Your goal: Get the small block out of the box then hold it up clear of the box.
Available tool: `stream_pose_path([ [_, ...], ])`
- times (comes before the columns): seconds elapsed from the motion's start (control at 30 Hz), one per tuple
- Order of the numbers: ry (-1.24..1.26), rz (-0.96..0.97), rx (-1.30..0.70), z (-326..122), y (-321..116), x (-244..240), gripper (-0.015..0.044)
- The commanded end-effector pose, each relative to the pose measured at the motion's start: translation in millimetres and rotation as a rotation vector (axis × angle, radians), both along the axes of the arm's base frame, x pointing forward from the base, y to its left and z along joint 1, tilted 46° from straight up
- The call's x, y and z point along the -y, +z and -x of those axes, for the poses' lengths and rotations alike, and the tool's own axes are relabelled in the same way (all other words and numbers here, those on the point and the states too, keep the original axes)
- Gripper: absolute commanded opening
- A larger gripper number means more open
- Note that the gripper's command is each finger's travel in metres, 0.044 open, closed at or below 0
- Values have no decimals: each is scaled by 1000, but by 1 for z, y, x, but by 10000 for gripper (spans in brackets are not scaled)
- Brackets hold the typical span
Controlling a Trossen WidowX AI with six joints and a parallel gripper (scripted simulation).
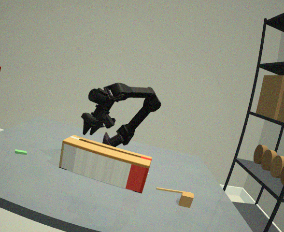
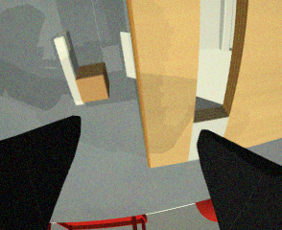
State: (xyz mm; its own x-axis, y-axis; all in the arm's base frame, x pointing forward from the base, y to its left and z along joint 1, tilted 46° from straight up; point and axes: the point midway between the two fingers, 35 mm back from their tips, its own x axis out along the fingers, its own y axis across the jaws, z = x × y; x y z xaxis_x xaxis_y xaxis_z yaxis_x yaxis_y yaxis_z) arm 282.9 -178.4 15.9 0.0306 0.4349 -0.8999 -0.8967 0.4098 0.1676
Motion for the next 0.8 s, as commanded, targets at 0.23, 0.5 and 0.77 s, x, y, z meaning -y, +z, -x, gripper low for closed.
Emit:
stream_pose_path([
  [0.23,-1106,-164,-492,18,-13,14,285],
  [0.5,-1605,-281,-767,26,-16,20,285],
  [0.77,-1981,-377,-1015,31,-19,24,285],
])
